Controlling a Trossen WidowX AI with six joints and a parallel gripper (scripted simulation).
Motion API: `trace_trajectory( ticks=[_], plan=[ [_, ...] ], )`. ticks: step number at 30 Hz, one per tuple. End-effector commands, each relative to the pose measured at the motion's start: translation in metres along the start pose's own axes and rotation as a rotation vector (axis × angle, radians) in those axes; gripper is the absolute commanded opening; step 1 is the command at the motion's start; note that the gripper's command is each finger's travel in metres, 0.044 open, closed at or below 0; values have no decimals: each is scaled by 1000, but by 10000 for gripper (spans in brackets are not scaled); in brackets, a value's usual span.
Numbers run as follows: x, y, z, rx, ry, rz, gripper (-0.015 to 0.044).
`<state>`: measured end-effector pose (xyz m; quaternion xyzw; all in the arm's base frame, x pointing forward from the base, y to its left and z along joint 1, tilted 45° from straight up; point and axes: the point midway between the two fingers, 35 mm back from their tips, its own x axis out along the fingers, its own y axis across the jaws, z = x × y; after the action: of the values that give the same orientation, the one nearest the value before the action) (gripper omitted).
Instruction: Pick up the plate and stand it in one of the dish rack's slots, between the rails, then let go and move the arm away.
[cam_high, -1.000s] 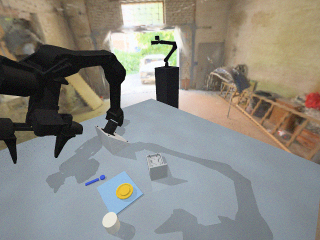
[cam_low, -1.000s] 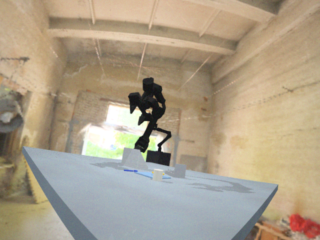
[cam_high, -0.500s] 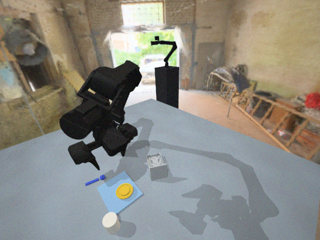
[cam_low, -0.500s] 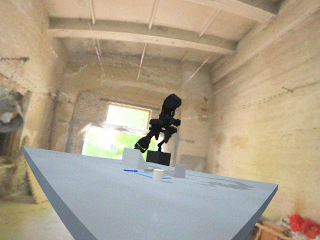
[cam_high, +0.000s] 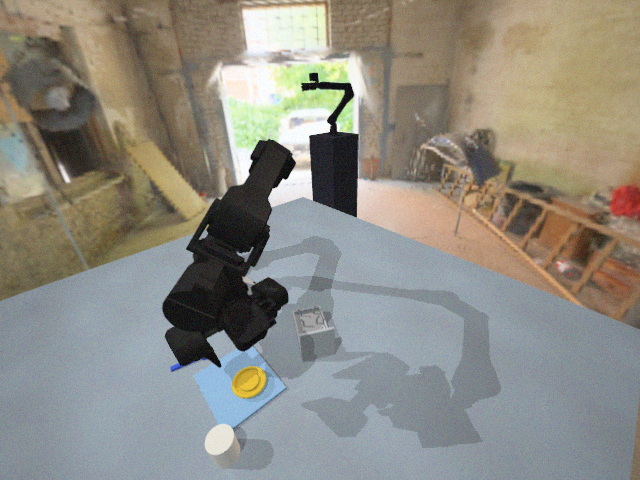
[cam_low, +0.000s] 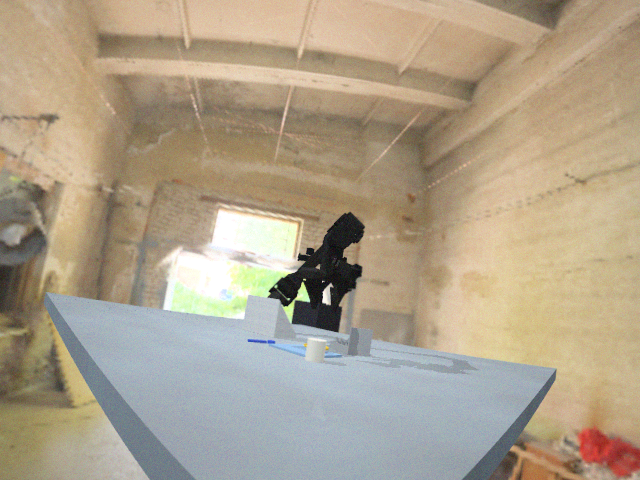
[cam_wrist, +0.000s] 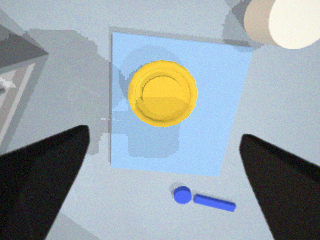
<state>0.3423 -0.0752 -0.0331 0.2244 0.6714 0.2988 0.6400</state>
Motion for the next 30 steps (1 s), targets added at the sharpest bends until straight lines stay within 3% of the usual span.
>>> trace_trajectory(
  ticks=[1,30],
  plan=[
    [42,2,-9,10,8,12,400],
    [85,2,-9,9,7,14,400]
  ],
)
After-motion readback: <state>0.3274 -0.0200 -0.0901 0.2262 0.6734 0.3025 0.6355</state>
